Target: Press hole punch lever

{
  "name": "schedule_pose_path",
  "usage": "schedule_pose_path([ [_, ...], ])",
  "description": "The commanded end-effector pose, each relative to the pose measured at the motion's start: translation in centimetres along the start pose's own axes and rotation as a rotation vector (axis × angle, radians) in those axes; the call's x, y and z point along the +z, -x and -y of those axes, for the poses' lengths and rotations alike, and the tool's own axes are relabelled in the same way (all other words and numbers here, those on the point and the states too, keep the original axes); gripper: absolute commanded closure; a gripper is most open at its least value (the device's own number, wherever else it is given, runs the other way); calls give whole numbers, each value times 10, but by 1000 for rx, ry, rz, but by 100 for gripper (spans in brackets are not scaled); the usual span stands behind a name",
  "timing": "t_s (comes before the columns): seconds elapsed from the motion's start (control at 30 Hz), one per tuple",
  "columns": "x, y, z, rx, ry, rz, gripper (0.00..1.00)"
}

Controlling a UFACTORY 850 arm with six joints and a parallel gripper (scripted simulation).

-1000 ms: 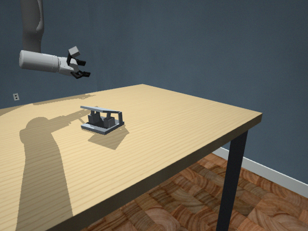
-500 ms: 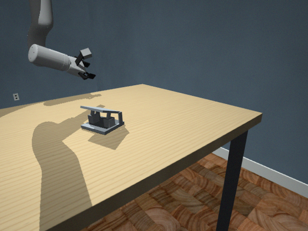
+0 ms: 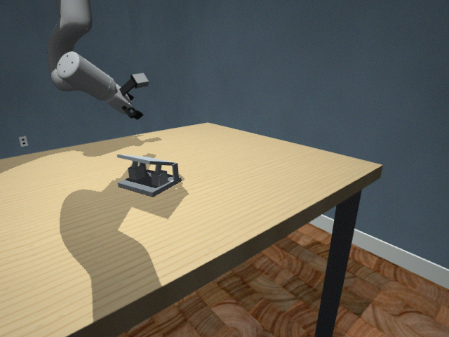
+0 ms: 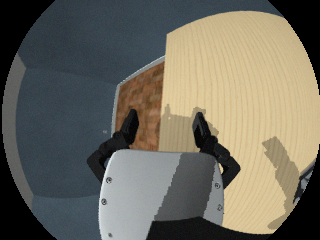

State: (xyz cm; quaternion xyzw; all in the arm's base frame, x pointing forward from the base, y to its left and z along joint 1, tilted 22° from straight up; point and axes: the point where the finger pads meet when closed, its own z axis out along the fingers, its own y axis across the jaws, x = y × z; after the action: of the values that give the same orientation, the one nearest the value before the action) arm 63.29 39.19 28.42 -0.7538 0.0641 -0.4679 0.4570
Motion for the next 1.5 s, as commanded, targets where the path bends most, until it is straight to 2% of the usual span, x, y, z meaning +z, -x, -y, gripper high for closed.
schedule_pose_path([
  [0.0, -8, -2, -13, -16, -9, 106, 0],
  [0.03, -15, -2, -22, -30, -5, 157, 0],
  [0.1, -15, -2, -22, -30, -5, 157, 0],
  [0.13, -24, -3, -32, -45, 3, 207, 0],
  [0.2, -24, -3, -32, -45, 3, 207, 0],
  [0.23, -33, -3, -43, -63, 13, 258, 0],
  [0.33, -33, -3, -43, -63, 13, 258, 0],
  [0.37, -44, -4, -54, -82, 26, 307, 0],
  [0.4, -44, -4, -54, -82, 26, 307, 0],
  [0.43, -56, -5, -67, -102, 41, 356, 0],
  [0.5, -56, -5, -67, -102, 41, 356, 0],
  [0.53, -68, -7, -80, -124, 59, 404, 0],
  [0.6, -68, -7, -80, -124, 59, 404, 0],
  [0.63, -82, -9, -94, -148, 79, 450, 0],
  [0.7, -82, -9, -94, -148, 79, 450, 0],
  [0.73, -96, -11, -108, -172, 100, 494, 0],
  [0.8, -96, -11, -108, -172, 100, 494, 0],
  [0.83, -110, -14, -122, -197, 124, 536, 0],
  [0.9, -110, -14, -122, -197, 124, 536, 0],
  [0.93, -125, -17, -136, -223, 149, 576, 0],
  [1.0, -125, -17, -136, -223, 149, 576, 0],
  [1.03, -140, -21, -151, -250, 174, 614, 0],
  [1.1, -140, -21, -151, -250, 174, 614, 0],
  [1.13, -156, -26, -165, -277, 201, 649, 0],
  [1.2, -156, -26, -165, -277, 201, 649, 0],
  [1.23, -171, -30, -179, -304, 227, 682, 0],
  [1.37, -186, -35, -192, -330, 254, 712, 0],
  [1.4, -200, -40, -204, -355, 279, 738, 0],
  [1.47, -200, -40, -204, -355, 279, 738, 0],
])
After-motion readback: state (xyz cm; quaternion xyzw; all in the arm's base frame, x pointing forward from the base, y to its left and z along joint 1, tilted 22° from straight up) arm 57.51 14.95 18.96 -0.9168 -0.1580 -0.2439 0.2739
